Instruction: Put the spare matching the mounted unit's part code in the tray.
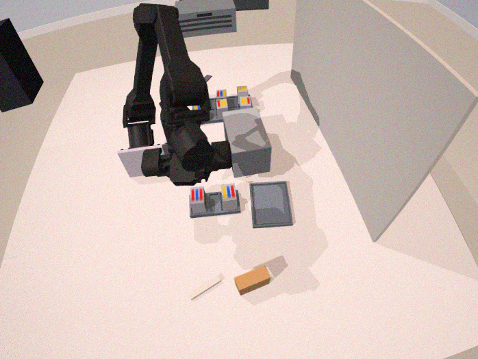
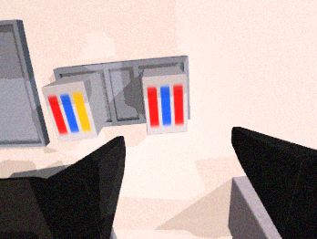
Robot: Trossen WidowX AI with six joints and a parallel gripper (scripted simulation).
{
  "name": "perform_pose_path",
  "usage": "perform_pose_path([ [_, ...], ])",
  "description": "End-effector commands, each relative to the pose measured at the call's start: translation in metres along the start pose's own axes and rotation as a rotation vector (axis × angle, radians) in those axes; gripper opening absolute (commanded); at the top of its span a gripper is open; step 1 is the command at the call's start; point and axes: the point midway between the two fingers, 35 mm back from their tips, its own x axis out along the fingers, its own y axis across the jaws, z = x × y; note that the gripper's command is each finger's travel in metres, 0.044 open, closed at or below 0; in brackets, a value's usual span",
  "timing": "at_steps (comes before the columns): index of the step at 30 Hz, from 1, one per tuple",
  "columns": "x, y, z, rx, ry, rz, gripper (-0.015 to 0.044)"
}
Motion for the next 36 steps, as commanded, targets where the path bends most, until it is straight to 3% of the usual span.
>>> perform_pose_path([
  [1, 0.004, 0.001, 0.001, 0.004, 0.003, 0.006, 0.0300],
  [36, 0.055, 0.005, 0.004, 0.004, 0.003, 0.007, 0.0300],
])
